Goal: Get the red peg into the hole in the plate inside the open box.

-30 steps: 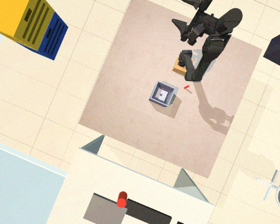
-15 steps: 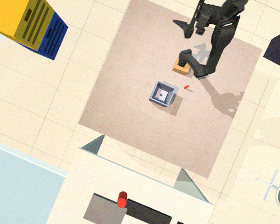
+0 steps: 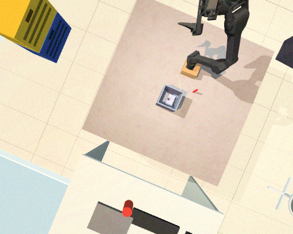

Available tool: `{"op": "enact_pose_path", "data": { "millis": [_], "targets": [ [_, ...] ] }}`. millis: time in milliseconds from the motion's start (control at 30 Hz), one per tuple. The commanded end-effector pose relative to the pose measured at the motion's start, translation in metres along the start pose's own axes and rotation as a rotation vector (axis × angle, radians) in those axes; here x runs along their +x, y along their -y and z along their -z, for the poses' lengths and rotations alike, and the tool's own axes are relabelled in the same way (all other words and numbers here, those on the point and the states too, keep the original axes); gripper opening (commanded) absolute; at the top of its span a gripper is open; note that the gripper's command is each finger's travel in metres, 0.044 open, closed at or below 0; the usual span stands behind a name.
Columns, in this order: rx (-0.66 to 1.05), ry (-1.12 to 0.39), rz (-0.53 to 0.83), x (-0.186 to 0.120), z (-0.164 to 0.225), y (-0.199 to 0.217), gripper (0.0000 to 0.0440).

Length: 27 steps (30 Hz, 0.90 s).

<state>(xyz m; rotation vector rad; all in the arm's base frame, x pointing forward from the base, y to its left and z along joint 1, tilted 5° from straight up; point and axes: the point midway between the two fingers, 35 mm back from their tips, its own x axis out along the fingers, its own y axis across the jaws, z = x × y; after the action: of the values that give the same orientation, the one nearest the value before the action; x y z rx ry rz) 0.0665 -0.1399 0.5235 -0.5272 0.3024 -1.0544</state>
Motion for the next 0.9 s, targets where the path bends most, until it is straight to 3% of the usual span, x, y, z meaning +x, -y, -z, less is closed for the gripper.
{"op": "enact_pose_path", "data": {
  "millis": [0, 433, 867],
  "targets": [
    [0.123, 0.005, -0.066, 0.01, 0.008, -0.001, 0.044],
    [0.488, -0.007, -0.32, 0.041, 0.014, -0.032, 0.0439],
    [0.804, -0.119, -0.607, 0.062, 0.008, -0.092, 0.0438]
  ]
}}
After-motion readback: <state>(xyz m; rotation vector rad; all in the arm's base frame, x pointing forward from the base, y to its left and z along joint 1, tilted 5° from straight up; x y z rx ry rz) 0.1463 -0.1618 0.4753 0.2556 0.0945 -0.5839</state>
